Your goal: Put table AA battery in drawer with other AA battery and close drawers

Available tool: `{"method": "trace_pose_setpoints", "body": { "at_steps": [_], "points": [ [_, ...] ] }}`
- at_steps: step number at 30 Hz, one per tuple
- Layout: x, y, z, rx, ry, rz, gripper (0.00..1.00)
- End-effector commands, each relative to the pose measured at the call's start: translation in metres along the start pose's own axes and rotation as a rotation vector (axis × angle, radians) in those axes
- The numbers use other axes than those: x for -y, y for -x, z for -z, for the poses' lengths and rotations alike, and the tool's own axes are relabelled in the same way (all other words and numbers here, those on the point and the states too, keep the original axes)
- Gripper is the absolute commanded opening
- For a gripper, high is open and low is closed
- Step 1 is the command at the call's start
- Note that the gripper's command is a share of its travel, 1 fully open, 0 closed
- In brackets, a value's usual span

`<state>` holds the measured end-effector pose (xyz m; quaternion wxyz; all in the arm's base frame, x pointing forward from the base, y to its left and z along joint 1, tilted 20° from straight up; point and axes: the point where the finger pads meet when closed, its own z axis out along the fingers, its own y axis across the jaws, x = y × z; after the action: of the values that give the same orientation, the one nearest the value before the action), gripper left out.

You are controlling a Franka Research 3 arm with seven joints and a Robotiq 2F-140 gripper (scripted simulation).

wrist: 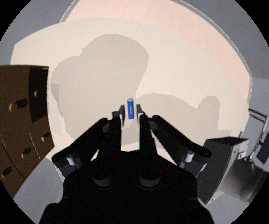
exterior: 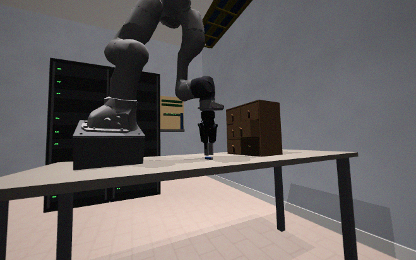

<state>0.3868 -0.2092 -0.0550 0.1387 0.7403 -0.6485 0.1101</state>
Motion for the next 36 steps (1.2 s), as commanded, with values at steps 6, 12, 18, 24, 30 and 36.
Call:
{"method": "trace_pose_setpoints", "body": {
  "at_steps": [6, 12, 18, 24, 30, 36],
  "points": [
    [0.0, 0.0, -0.002, 0.001, -0.002, 0.0, 0.17],
    [0.0, 0.0, -0.013, 0.001, -0.002, 0.0, 0.17],
    [0.0, 0.0, -0.021, 0.001, -0.002, 0.0, 0.17],
    [0.0, 0.0, -0.021, 0.001, -0.002, 0.0, 0.17],
    [0.0, 0.0, -0.021, 0.001, -0.002, 0.0, 0.17],
    [0.0, 0.0, -0.021, 0.001, -0.002, 0.0, 0.17]
  ]
}}
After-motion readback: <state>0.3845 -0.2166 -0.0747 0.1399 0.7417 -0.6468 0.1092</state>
